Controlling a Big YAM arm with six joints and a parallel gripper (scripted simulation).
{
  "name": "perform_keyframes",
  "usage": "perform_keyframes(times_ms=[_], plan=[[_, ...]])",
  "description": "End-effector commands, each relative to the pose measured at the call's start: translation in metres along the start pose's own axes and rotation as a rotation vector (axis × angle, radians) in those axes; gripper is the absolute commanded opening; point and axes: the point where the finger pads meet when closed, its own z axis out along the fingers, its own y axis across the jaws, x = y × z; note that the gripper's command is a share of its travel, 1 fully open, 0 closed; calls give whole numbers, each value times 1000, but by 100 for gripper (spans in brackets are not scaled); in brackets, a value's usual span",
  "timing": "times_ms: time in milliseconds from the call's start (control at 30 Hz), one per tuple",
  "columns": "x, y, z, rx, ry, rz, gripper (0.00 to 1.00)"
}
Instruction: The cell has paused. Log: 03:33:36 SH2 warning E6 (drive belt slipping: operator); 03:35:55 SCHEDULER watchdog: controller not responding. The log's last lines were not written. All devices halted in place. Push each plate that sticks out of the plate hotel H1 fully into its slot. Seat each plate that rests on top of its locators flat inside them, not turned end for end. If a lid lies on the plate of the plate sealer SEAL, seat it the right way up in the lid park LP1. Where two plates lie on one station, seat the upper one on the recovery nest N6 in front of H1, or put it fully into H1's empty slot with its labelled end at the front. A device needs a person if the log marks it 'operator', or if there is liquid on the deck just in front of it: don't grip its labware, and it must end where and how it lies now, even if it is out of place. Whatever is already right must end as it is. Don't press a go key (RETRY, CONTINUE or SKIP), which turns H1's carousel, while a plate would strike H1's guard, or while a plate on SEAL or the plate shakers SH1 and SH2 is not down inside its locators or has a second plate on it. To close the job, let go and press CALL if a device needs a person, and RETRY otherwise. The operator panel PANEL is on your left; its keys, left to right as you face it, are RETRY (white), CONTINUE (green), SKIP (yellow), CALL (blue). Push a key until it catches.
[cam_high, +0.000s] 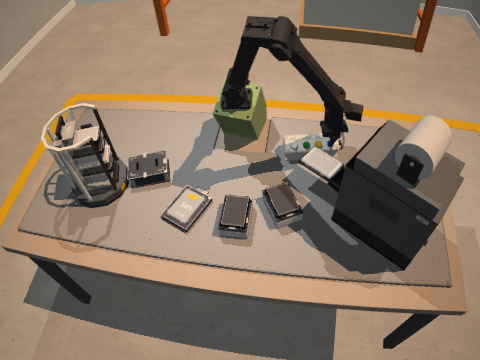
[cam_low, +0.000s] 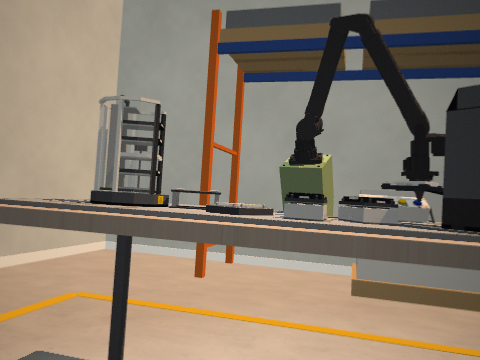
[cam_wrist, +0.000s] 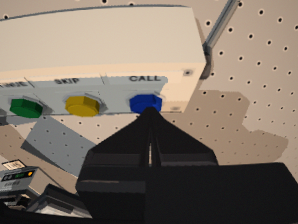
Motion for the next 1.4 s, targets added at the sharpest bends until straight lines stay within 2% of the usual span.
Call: perform_keyframes(times_ms=[0,867,900,933,967,1033,1067,1100,1367], plan=[[-8,13,22,-39,-18,-9,0],[-11,17,29,-39,-19,-9,0],[5,-9,5,-27,-15,8,0],[3,-8,0,-13,-7,-6,0],[5,-9,5,-27,-15,8,0],[5,-9,5,-27,-14,4,0],[-2,4,9,-50,-22,-7,0],[-4,8,10,-57,-24,-11,0],[0,1,8,-42,-19,-5,0]])
